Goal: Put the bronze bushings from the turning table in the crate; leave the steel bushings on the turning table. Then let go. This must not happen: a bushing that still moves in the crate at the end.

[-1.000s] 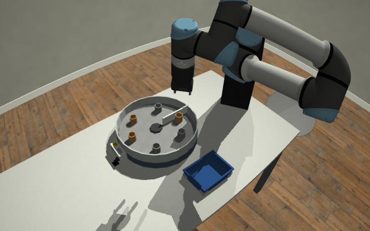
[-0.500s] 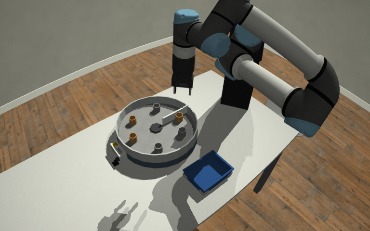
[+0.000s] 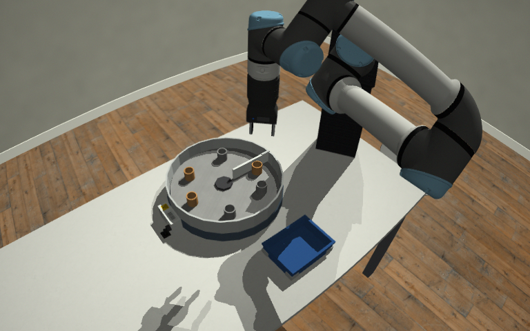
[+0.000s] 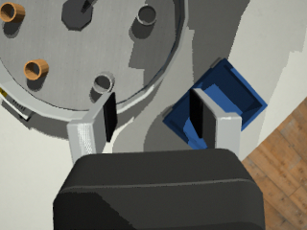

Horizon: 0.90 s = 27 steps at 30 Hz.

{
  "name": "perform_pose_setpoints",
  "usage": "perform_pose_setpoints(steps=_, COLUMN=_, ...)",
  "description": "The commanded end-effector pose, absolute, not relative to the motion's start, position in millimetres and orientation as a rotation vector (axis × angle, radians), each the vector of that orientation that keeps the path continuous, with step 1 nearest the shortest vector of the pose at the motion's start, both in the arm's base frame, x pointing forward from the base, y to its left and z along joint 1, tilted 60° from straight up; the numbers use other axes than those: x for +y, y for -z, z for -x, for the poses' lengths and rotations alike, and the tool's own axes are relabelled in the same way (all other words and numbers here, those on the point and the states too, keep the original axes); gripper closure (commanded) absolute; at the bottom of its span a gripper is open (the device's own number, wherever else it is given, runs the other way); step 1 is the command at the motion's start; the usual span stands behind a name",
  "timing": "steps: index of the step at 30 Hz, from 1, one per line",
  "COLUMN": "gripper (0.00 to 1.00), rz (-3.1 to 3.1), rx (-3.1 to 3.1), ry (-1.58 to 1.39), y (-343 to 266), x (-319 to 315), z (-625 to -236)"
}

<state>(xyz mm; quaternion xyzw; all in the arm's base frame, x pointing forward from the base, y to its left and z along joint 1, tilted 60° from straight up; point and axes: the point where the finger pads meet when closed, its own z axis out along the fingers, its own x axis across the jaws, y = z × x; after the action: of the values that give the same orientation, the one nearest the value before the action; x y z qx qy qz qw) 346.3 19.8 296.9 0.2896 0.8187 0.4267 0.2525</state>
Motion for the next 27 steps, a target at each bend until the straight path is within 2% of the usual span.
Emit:
perform_pose_setpoints(steps=1, gripper=0.0, rz=-0.785, rx=2.225, ry=-1.163, y=-297.0, x=19.7, z=-346.1)
perform_pose_setpoints(steps=6, gripper=0.0, rz=-0.787, rx=2.226, ry=-1.161, y=-241.7, x=20.3, z=-358.3)
perform_pose_setpoints(steps=18, gripper=0.0, rz=-0.787, rx=2.226, ry=-1.161, y=-241.7, x=20.3, z=-358.3)
perform_pose_setpoints(steps=23, gripper=0.0, rz=-0.784, rx=2.222, ry=-1.165, y=-187.9, x=21.6, z=-369.3)
perform_pose_setpoints(steps=27, gripper=0.0, rz=-0.784, rx=2.222, ry=-1.165, y=-187.9, x=21.6, z=-369.3)
